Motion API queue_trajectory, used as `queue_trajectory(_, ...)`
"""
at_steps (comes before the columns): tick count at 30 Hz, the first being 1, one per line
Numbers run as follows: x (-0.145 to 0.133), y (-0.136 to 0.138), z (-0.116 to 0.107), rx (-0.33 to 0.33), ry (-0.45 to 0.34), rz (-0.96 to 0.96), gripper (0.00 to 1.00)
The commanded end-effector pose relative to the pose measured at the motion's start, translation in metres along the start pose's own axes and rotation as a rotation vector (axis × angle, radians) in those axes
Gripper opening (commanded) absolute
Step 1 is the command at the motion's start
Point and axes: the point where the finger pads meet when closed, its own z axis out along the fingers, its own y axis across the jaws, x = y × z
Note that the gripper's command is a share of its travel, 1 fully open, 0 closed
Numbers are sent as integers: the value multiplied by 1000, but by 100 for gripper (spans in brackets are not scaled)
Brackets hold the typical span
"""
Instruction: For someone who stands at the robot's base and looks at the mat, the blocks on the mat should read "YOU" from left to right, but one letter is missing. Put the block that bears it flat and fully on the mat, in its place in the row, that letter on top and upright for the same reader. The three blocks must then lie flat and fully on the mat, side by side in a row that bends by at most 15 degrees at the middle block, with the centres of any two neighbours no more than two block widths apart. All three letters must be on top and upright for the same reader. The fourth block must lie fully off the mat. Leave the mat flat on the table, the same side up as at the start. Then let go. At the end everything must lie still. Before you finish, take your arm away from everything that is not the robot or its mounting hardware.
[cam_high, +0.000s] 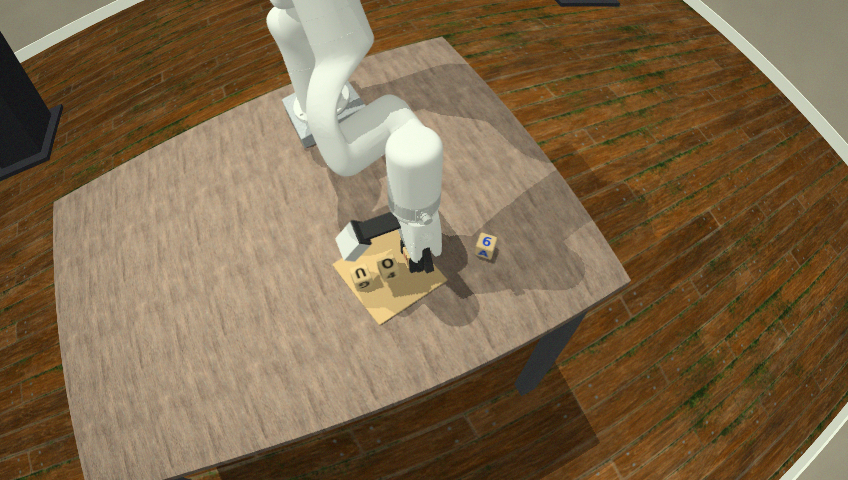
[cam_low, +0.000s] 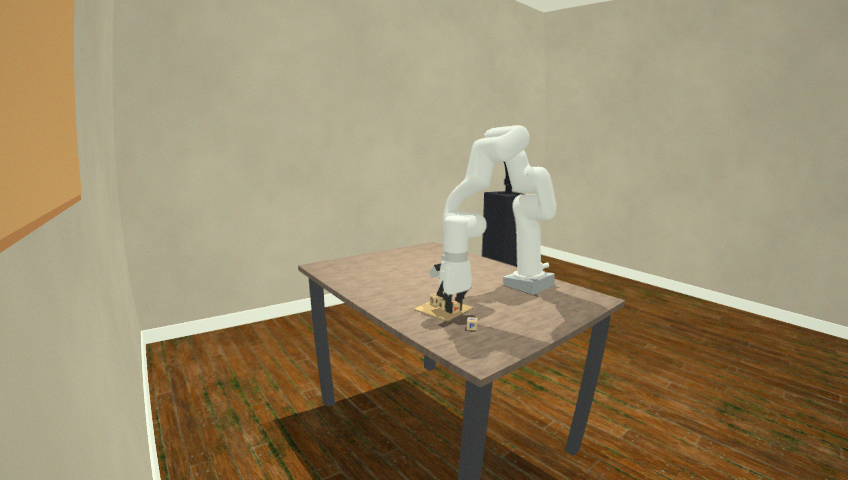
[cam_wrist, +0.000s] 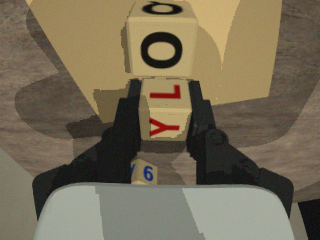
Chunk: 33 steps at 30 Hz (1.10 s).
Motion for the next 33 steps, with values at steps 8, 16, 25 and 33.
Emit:
queue_trajectory(8, 0, -2, -1, 4, -1, 0, 27)
queue_trajectory(16, 0, -4, -1, 4, -1, 0, 27)
queue_trajectory(25, 0, -4, -1, 4, -1, 0, 27)
queue_trajectory(33, 0, -4, -1, 4, -1, 0, 27)
